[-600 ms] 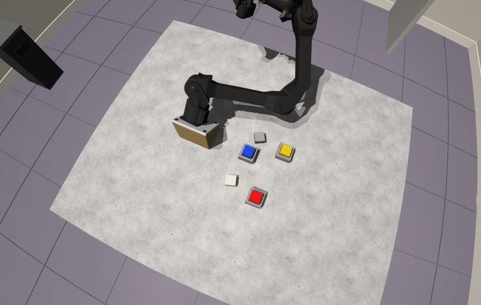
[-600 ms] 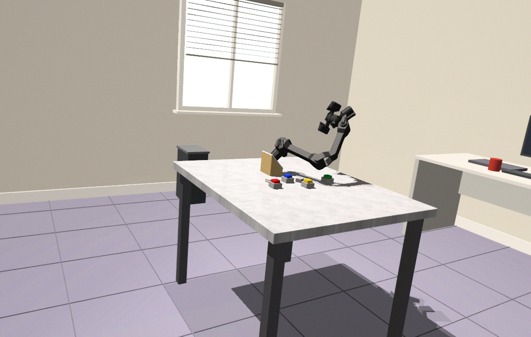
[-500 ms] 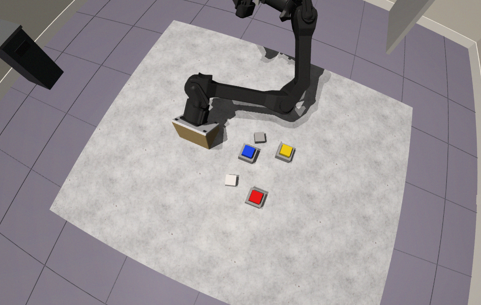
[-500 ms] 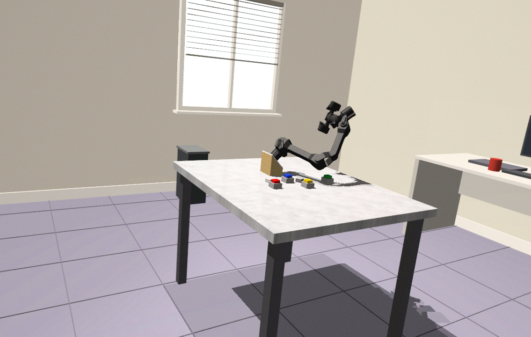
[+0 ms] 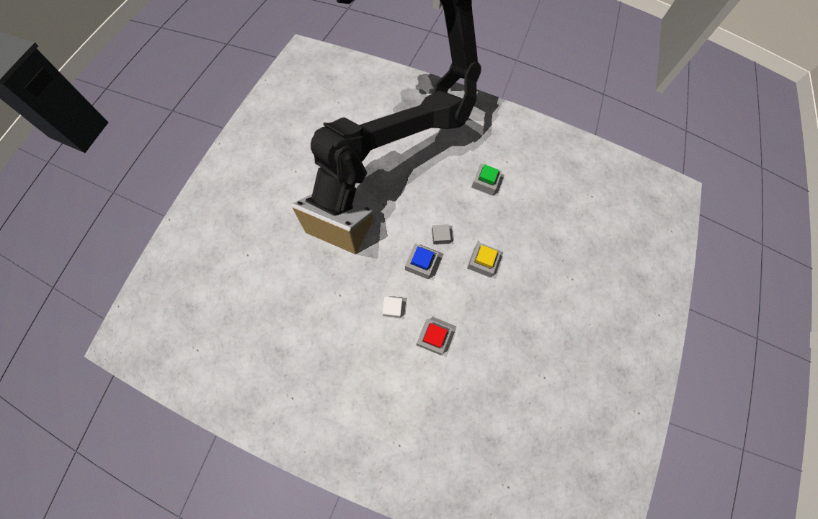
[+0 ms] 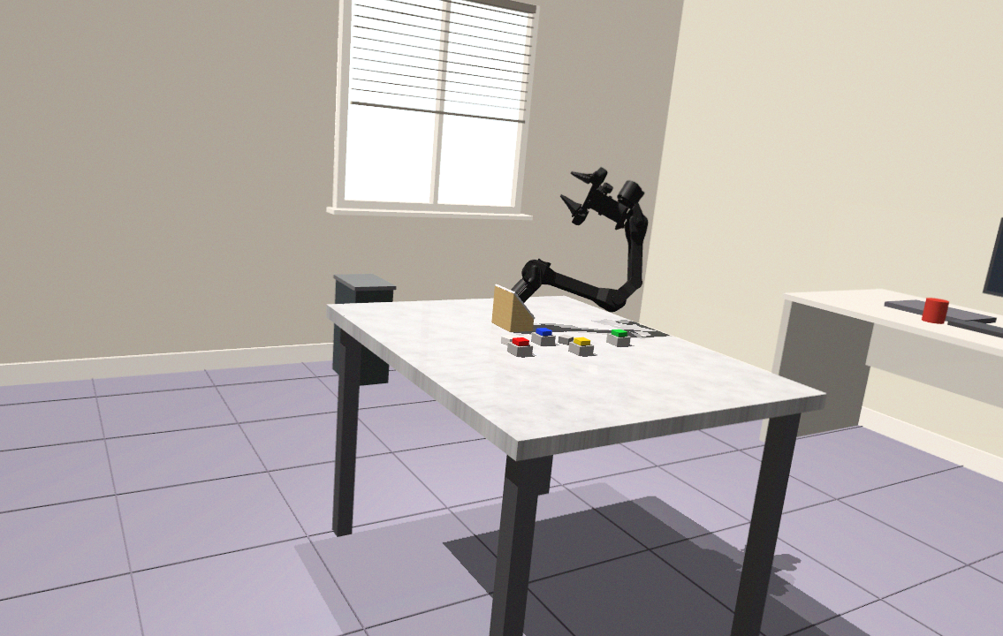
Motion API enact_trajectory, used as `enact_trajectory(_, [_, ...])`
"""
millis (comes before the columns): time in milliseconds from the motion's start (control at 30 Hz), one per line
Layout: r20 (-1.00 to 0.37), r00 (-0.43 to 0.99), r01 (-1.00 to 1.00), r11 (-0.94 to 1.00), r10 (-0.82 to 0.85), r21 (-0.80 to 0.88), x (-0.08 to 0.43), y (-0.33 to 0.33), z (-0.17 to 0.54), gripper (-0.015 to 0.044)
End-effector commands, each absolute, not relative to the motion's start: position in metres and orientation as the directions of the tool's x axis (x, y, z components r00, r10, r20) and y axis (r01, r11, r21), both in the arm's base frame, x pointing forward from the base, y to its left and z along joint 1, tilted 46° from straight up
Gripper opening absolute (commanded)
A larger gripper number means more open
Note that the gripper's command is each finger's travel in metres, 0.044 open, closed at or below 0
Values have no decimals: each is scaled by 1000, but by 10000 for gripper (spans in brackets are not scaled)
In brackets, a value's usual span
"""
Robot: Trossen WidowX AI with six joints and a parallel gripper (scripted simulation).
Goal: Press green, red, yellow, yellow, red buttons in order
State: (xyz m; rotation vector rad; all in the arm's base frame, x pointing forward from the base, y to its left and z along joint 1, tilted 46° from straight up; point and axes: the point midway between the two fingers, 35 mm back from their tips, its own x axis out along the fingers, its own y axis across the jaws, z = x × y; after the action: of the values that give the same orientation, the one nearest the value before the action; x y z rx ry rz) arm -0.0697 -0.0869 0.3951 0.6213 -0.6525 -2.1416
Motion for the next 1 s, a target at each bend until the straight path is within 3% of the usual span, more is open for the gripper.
enact_trajectory(0, [-353,-285,714,-443,-891,542,-42,-131,375,400])
enact_trajectory(233, [-564,184,893,-103,-805,438,34,-172,339,400])
enact_trajectory(500, [-739,539,834,375,-403,404,136,-155,297,400])
enact_trajectory(733, [-813,579,565,690,61,453,207,-91,265,400])
enact_trajectory(967, [-807,366,210,803,464,557,241,2,237,400])
